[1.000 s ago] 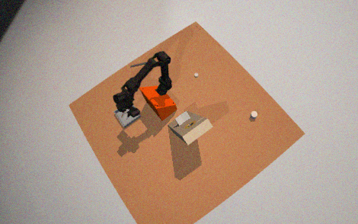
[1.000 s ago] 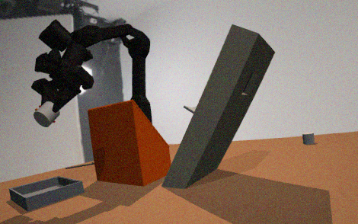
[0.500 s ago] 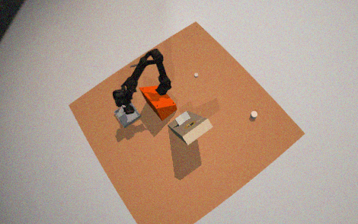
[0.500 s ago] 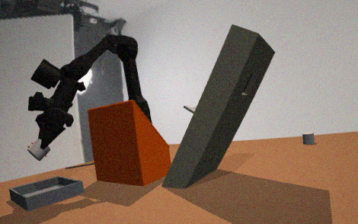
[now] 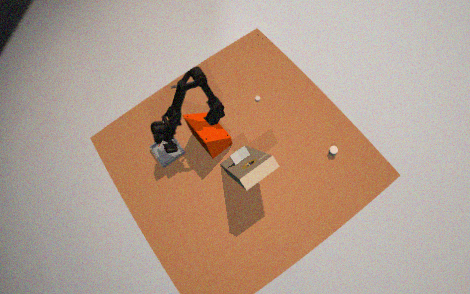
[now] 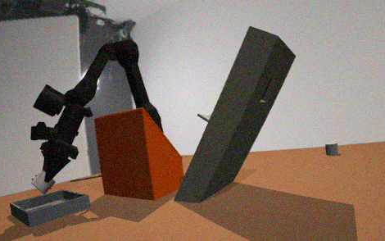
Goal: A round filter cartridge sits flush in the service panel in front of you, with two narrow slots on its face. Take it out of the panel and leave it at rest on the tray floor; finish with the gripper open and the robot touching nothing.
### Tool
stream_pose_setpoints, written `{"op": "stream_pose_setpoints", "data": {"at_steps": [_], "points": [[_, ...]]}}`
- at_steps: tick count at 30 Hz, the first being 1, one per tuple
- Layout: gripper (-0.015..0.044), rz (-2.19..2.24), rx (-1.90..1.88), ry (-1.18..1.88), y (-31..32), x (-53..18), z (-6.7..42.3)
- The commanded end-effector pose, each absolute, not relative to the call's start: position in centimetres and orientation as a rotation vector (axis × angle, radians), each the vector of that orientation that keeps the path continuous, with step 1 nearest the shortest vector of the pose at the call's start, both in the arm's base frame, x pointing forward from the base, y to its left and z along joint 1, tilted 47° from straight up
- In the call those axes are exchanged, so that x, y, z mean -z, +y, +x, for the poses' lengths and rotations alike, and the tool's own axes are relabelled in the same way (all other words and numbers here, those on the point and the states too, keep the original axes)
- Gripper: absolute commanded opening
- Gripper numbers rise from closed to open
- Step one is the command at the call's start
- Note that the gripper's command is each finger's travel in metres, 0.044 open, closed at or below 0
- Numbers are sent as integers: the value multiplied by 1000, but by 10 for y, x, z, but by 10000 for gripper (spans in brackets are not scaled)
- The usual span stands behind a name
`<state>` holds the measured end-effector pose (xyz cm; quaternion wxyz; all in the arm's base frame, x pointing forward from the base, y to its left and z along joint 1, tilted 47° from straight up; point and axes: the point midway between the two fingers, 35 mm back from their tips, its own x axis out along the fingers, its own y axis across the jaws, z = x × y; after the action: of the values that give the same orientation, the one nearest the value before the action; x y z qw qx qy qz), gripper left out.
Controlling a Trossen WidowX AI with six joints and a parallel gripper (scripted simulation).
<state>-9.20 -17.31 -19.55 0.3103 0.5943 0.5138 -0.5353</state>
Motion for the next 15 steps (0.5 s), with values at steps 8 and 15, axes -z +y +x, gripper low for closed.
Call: {"op": "stream_pose_setpoints", "data": {"at_steps": [8,15], "points": [[0,1573,1405,1369,-147,215,-88],[184,1578,1406,1364,-149,213,-88]]}}
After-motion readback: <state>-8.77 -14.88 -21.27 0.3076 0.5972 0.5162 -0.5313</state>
